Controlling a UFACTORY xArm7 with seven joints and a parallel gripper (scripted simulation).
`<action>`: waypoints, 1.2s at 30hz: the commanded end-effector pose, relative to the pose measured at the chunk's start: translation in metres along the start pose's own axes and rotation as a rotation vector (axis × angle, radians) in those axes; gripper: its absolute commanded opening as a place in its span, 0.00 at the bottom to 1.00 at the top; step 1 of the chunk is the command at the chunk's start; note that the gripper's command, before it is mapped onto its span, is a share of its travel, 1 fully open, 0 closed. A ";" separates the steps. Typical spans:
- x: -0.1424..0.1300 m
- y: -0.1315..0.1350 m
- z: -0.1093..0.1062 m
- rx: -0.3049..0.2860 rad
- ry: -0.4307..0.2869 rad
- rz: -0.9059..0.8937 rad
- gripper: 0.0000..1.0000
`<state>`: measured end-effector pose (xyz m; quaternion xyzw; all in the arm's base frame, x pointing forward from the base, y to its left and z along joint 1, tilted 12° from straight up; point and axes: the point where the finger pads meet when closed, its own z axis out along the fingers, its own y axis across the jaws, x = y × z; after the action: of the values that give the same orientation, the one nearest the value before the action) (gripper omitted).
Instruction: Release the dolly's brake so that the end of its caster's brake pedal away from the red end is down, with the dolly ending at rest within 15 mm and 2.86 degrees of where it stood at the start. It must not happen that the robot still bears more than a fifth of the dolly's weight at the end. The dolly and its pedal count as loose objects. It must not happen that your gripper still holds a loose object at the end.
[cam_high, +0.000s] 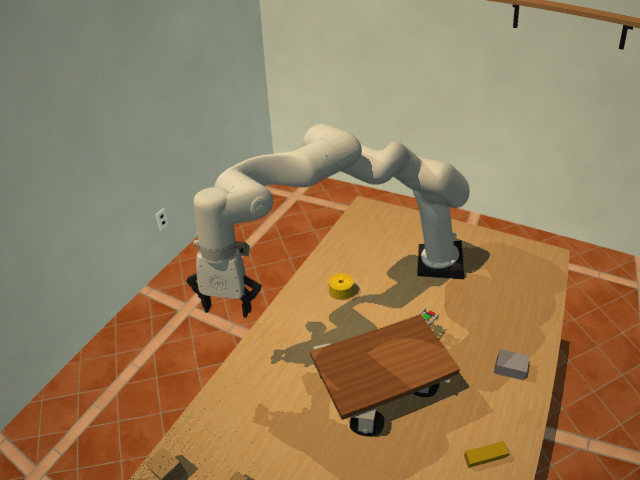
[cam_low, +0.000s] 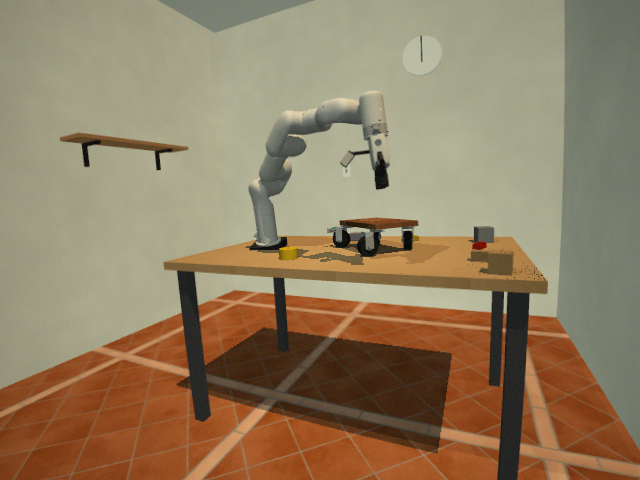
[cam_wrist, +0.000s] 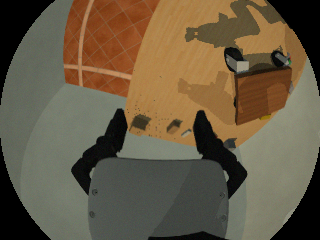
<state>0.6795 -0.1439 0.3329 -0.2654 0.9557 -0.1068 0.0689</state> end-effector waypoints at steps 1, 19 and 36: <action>-0.001 -0.001 -0.003 0.004 -0.005 0.000 1.00; -0.001 0.000 -0.003 0.003 -0.005 -0.001 0.00; -0.015 0.115 -0.025 -0.081 -0.021 -0.206 0.00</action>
<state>0.6523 -0.0724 0.3314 -0.3309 0.9390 -0.0778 0.0534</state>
